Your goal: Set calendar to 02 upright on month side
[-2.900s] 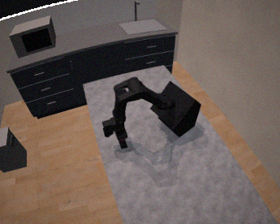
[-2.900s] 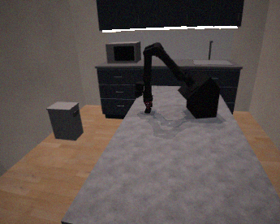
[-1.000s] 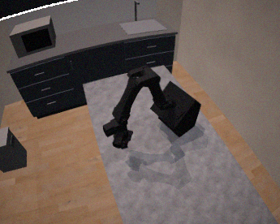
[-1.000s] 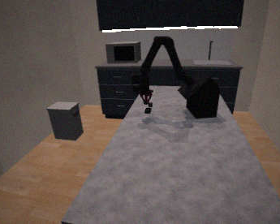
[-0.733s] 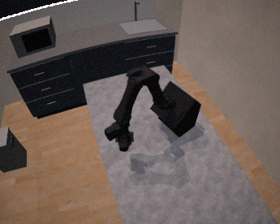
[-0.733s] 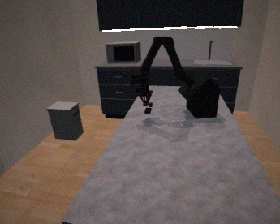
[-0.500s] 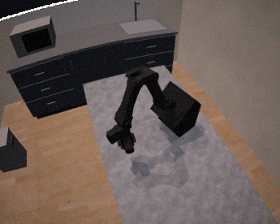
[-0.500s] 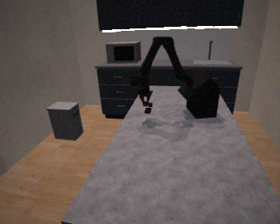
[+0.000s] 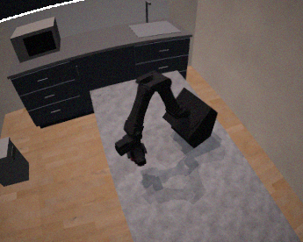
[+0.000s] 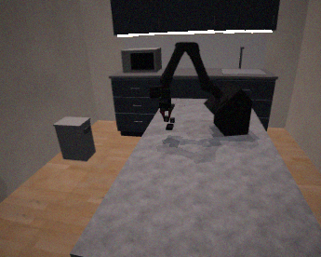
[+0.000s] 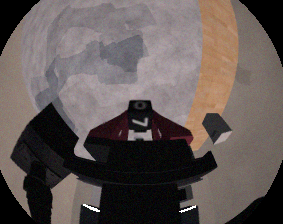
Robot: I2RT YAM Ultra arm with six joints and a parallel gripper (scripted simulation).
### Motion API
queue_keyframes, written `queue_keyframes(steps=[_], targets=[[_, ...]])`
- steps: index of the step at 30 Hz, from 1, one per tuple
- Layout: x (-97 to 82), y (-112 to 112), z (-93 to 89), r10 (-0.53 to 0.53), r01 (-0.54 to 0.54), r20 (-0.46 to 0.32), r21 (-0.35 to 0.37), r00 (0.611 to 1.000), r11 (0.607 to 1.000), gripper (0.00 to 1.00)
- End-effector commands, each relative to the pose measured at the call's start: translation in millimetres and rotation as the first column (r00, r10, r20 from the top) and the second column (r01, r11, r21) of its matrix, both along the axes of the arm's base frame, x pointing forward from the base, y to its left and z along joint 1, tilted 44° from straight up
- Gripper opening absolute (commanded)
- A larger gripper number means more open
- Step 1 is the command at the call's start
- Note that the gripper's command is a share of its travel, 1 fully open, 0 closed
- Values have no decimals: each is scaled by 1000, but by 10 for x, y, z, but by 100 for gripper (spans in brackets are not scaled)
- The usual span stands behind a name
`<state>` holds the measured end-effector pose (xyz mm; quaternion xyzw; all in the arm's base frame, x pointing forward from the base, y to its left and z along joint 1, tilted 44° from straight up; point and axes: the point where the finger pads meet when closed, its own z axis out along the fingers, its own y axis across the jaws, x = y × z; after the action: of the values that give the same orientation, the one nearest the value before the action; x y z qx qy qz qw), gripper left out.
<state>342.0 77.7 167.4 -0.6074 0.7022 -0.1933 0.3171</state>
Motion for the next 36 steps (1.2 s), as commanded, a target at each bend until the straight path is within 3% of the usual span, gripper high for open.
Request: queue_keyframes(steps=[1, 8, 21, 36], targets=[[19, 7, 30, 2, -2, 12, 2, 1000, 1000, 27], [103, 20, -57, 2, -2, 11, 2, 1000, 1000, 27], [513, 87, -482, 2, -2, 11, 2, 1000, 1000, 27], [669, 112, -644, 2, -2, 11, 2, 1000, 1000, 27]])
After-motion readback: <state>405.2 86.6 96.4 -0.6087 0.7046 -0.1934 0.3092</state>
